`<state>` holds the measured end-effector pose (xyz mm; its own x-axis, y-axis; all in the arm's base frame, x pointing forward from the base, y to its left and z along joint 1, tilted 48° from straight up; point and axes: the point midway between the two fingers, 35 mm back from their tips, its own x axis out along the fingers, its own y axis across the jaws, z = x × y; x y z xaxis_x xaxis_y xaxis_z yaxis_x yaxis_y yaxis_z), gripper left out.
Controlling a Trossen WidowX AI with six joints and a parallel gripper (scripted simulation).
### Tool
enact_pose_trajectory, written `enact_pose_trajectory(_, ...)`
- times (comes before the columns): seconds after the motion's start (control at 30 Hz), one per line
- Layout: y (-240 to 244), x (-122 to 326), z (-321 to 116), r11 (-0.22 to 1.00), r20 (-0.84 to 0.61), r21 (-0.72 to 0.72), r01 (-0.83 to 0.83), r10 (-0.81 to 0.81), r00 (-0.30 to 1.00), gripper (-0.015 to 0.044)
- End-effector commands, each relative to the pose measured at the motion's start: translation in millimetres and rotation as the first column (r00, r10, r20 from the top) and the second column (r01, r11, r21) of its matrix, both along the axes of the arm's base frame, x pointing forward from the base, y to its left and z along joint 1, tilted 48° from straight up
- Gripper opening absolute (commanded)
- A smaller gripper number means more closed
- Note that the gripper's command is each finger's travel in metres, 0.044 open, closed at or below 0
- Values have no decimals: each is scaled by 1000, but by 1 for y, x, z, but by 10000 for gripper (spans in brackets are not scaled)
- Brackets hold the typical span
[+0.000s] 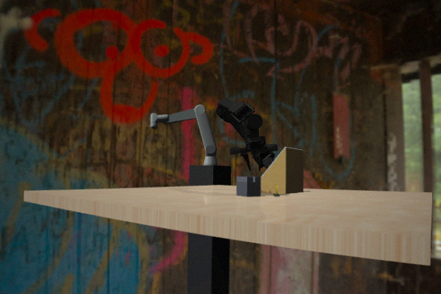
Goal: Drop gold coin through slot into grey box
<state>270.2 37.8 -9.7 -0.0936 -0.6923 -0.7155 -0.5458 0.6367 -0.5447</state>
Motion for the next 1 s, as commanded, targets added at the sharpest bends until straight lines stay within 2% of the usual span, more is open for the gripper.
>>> enact_pose_trajectory(0.0, 34, -19, -23, 1000, 39, -27, -5, 6, 999, 161)
enact_pose_trajectory(0.13, 65, -43, -44, 998, 96, -60, -14, 19, 995, 161)
enact_pose_trajectory(0.27, 64, -47, -43, 998, 98, -61, -14, 20, 995, 161)
enact_pose_trajectory(0.4, 40, -47, -64, 998, 99, -62, -14, 20, 995, 161)
enact_pose_trajectory(0.97, 20, -49, -84, 998, 99, -63, -14, 21, 995, 161)
